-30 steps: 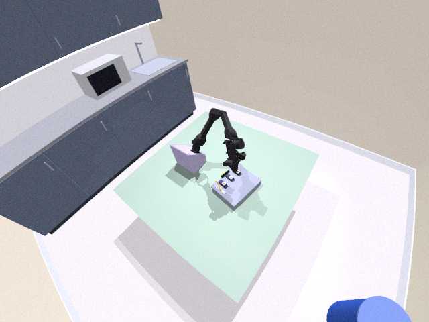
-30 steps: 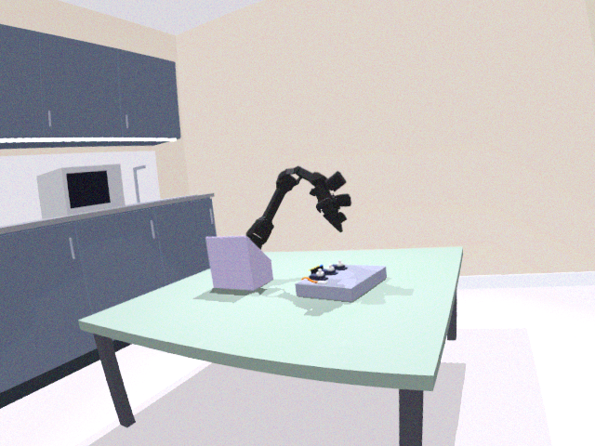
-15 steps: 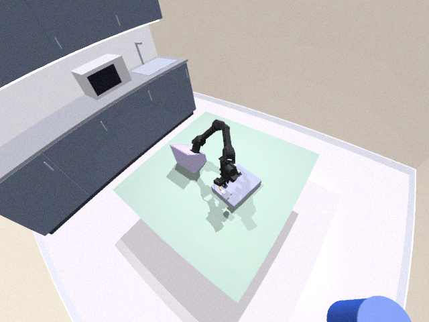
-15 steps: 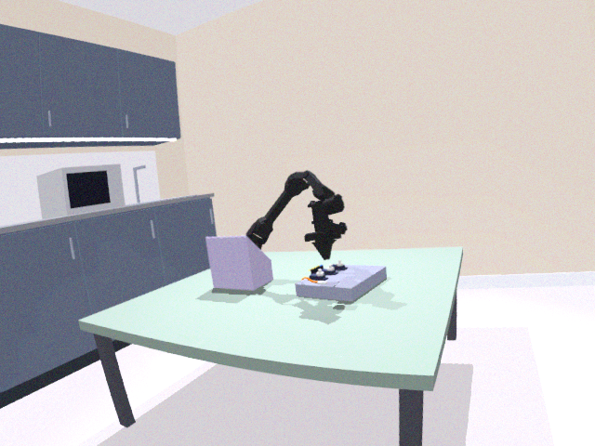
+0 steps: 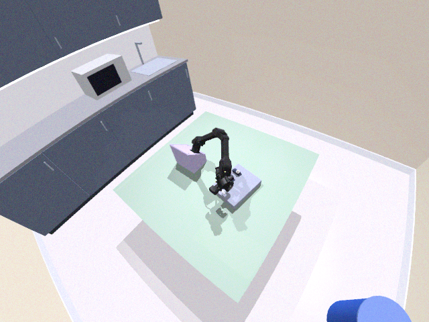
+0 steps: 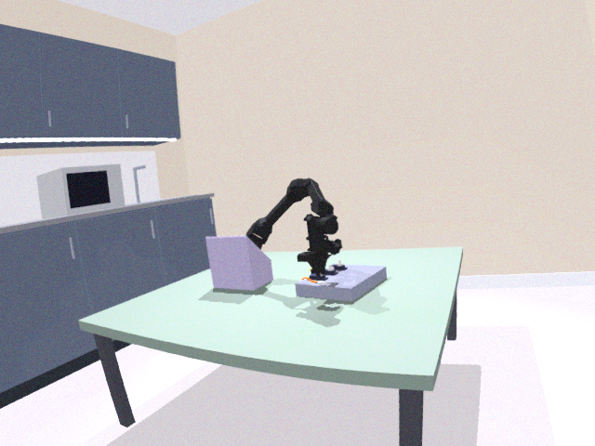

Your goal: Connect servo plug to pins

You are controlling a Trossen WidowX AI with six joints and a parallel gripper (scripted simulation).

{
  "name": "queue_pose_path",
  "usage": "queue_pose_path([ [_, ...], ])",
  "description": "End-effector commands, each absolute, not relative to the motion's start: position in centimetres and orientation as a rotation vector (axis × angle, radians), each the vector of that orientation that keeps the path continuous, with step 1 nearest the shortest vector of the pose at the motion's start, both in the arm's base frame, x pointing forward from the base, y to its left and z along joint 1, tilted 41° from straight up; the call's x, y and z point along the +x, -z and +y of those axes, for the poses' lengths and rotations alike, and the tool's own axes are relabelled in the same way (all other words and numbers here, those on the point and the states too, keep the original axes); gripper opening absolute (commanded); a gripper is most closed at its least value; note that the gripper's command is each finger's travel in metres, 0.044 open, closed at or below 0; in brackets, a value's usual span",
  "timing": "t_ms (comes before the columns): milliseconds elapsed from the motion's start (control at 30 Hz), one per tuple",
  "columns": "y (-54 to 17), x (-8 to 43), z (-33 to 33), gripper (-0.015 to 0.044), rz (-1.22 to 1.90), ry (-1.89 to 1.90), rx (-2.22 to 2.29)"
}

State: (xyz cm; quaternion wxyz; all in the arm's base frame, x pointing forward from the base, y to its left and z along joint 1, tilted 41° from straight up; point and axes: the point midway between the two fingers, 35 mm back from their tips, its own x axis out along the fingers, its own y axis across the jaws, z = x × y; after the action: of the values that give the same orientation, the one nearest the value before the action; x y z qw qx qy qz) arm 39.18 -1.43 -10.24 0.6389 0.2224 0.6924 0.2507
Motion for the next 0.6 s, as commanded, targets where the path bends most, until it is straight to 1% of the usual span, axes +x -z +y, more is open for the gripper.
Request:
queue_pose_path([
  [0,11.1,38.7,-0.6,0.0115,1.593,-0.578,0.521],
  [533,12.2,38.6,0.4,0.0115,1.593,-0.579,0.521],
  [567,12.2,38.6,0.4,0.0089,1.593,-0.579,0.521],
])
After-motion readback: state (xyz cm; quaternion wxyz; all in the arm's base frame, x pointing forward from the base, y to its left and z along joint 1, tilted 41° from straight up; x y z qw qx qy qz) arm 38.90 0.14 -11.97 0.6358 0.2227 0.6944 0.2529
